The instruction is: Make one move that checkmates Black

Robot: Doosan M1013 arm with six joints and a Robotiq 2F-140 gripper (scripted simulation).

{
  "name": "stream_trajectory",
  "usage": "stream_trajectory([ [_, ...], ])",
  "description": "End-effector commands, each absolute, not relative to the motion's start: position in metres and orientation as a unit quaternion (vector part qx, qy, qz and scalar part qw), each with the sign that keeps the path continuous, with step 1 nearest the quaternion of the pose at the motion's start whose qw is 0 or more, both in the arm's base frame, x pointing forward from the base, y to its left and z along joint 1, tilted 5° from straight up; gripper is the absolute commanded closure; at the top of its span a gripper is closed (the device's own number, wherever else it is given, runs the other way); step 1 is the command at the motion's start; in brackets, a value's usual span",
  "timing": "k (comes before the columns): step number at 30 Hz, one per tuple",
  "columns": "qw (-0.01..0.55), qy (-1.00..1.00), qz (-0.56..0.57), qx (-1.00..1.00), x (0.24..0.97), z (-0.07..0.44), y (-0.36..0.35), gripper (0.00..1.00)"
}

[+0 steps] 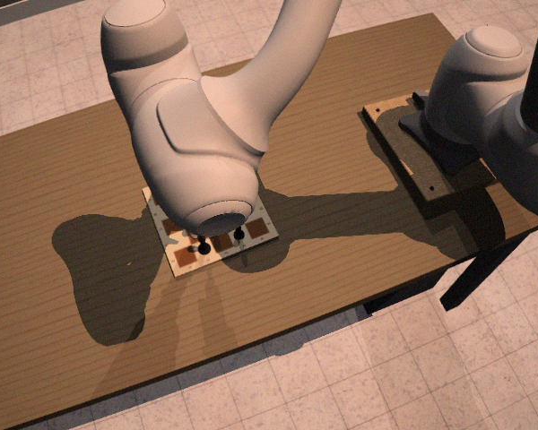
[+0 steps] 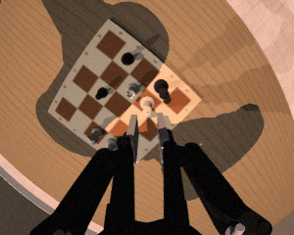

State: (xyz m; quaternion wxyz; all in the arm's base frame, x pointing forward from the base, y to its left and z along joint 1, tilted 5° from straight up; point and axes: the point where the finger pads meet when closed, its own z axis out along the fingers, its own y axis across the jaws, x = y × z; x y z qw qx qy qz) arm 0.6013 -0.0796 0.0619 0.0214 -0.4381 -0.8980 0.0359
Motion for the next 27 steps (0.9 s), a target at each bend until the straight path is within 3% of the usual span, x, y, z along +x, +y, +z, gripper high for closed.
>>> stream_trajectory([
  [1, 0.022, -0.898, 0.036, -0.438, 0.602, 0.072, -0.079, 0.75],
  [10, 0.022, -0.898, 0.036, -0.438, 0.603, 0.087, -0.078, 0.75],
  [11, 0.022, -0.898, 0.036, -0.438, 0.603, 0.087, -0.078, 0.0],
  [27, 0.022, -0.898, 0.036, -0.438, 0.603, 0.087, -0.078, 0.0],
])
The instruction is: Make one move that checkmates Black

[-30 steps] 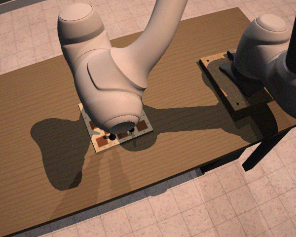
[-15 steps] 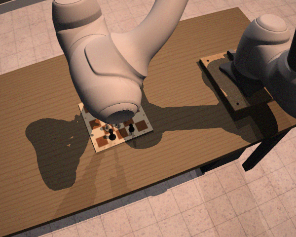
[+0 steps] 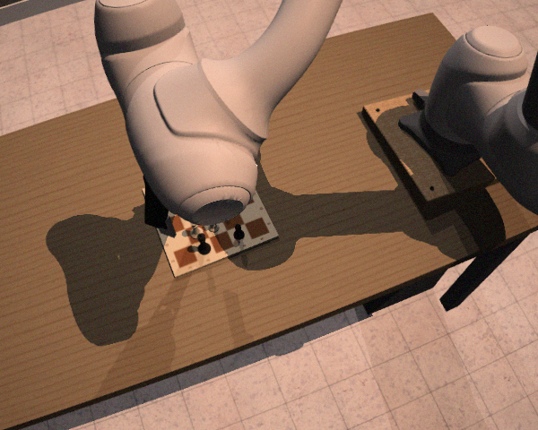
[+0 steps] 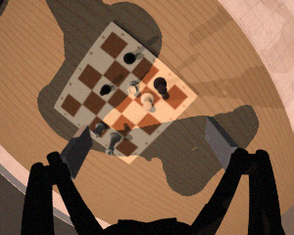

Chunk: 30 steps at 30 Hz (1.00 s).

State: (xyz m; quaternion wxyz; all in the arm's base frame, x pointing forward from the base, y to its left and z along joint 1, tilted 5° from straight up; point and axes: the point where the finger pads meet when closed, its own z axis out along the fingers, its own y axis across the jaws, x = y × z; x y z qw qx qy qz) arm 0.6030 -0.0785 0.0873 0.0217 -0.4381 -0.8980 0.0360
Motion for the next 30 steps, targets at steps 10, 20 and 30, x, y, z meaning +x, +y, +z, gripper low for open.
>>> stream_trajectory([
  [10, 0.022, -0.898, 0.036, -0.438, 0.603, 0.089, -0.078, 0.0],
  [20, 0.022, -0.898, 0.036, -0.438, 0.605, 0.112, -0.077, 0.0],
  [30, 0.022, -0.898, 0.036, -0.438, 0.606, 0.132, -0.076, 0.0],
])
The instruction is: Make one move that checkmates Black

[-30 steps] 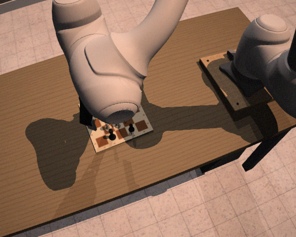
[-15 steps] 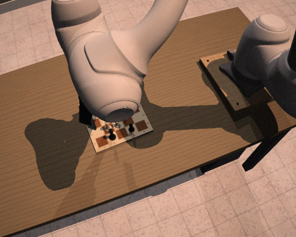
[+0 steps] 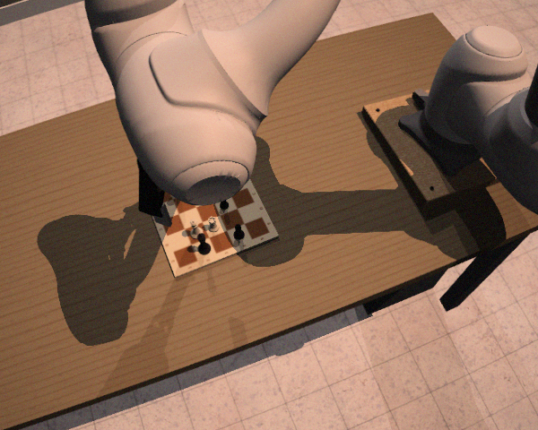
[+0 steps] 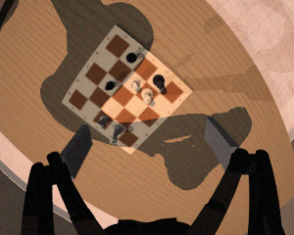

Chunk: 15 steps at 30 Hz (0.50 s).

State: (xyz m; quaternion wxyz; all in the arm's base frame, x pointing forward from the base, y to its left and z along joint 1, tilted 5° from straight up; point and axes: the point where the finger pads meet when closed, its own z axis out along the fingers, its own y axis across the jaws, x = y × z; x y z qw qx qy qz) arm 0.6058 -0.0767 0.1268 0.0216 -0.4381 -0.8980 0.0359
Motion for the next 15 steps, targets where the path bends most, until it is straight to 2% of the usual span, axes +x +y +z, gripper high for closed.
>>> stream_trajectory([
  [1, 0.022, -0.898, 0.036, -0.438, 0.6063, 0.1336, -0.0763, 0.0],
  [15, 0.022, -0.898, 0.036, -0.438, 0.6065, 0.1364, -0.0762, 0.0],
])
